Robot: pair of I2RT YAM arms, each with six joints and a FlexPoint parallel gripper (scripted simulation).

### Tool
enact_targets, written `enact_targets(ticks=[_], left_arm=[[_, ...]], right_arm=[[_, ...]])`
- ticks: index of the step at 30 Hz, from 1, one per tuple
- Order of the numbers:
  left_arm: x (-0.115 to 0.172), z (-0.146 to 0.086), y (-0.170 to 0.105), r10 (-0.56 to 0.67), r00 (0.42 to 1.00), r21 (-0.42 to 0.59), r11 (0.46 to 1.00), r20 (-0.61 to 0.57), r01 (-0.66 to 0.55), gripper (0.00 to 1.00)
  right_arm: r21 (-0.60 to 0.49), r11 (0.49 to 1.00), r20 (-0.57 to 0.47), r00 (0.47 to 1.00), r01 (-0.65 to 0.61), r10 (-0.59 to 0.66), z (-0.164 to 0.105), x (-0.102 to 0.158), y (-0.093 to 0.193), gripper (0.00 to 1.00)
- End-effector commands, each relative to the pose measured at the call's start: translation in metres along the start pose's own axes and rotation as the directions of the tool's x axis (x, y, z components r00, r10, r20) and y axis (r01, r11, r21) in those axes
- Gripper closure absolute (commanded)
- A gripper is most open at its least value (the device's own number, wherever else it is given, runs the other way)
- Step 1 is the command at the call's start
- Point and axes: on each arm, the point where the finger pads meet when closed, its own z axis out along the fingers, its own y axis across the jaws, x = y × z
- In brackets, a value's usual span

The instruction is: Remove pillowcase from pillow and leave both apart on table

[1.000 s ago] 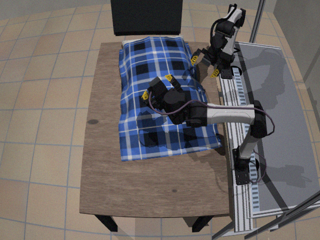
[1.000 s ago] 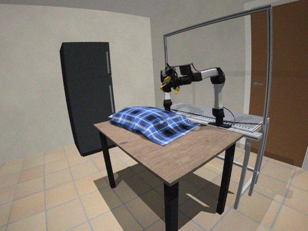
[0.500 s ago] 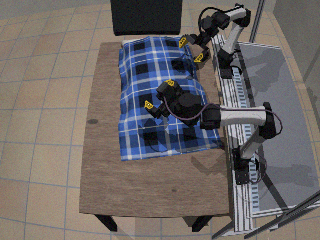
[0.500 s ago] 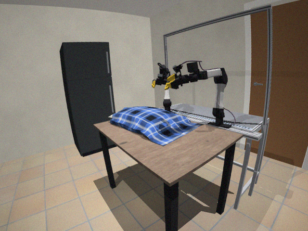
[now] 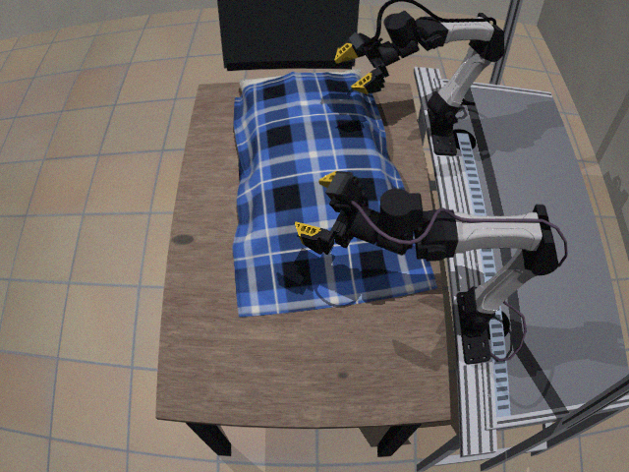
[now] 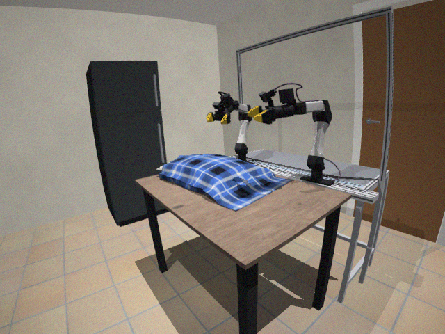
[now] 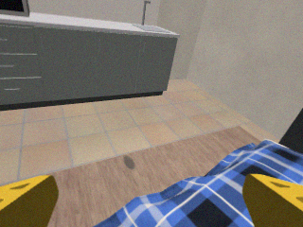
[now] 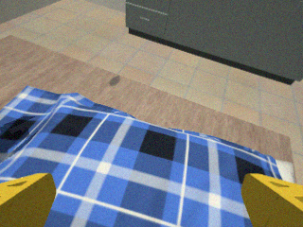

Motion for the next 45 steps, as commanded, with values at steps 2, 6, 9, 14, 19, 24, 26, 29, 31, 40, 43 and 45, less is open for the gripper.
enact_targets(ticks=[2,6,9,14,19,24,26,29,31,40,43,45], left_arm=[[-0.002,-0.011,0.022,0.041,0.999,-0.133,0.99,0.032,-0.036,0.0],[-0.008,-0.024,0.034,0.084,0.995,-0.225,0.972,0.06,-0.068,0.0],[-0.011,-0.034,0.044,0.112,0.991,-0.295,0.952,0.072,-0.086,0.0],[-0.014,-0.05,0.06,0.153,0.985,-0.407,0.907,0.081,-0.107,0.0],[-0.015,-0.059,0.069,0.168,0.982,-0.466,0.877,0.081,-0.112,0.0],[-0.018,-0.075,0.082,0.206,0.975,-0.556,0.821,0.082,-0.127,0.0],[-0.018,-0.077,0.082,0.208,0.975,-0.561,0.818,0.082,-0.128,0.0],[-0.005,-0.067,0.084,0.179,0.983,-0.531,0.838,0.049,-0.126,0.0],[-0.007,-0.072,0.081,0.175,0.983,-0.533,0.838,0.055,-0.119,0.0],[-0.031,-0.076,0.075,0.2,0.975,-0.535,0.837,0.097,-0.119,0.0],[-0.027,-0.075,0.077,0.196,0.977,-0.535,0.836,0.089,-0.119,0.0],[-0.031,-0.076,0.076,0.2,0.975,-0.536,0.836,0.096,-0.119,0.0]], right_arm=[[0.028,0.997,0.112,0.992,-0.067,0.064,0.001,-0.016,-0.019,0.0],[0.092,0.988,0.188,0.977,-0.121,0.102,-0.003,-0.025,-0.049,0.0],[0.135,0.978,0.25,0.961,-0.158,0.12,-0.006,-0.032,-0.07,0.0],[0.2,0.957,0.302,0.942,-0.211,0.144,0.005,-0.031,-0.106,0.0],[0.238,0.941,0.355,0.924,-0.24,0.145,0.001,-0.035,-0.128,0.0],[0.289,0.917,0.429,0.893,-0.276,0.134,-0.007,-0.038,-0.16,0.0],[0.301,0.911,0.427,0.894,-0.281,0.134,-0.008,-0.035,-0.165,0.0],[0.297,0.915,0.409,0.902,-0.273,0.137,-0.009,-0.036,-0.159,0.0],[0.305,0.914,0.406,0.904,-0.269,0.131,-0.008,-0.037,-0.161,0.0],[0.32,0.91,0.43,0.896,-0.265,0.11,-0.027,-0.048,-0.159,0.55],[0.326,0.907,0.413,0.903,-0.266,0.117,-0.02,-0.042,-0.161,0.55],[0.325,0.908,0.419,0.901,-0.264,0.112,-0.023,-0.045,-0.16,0.55]])
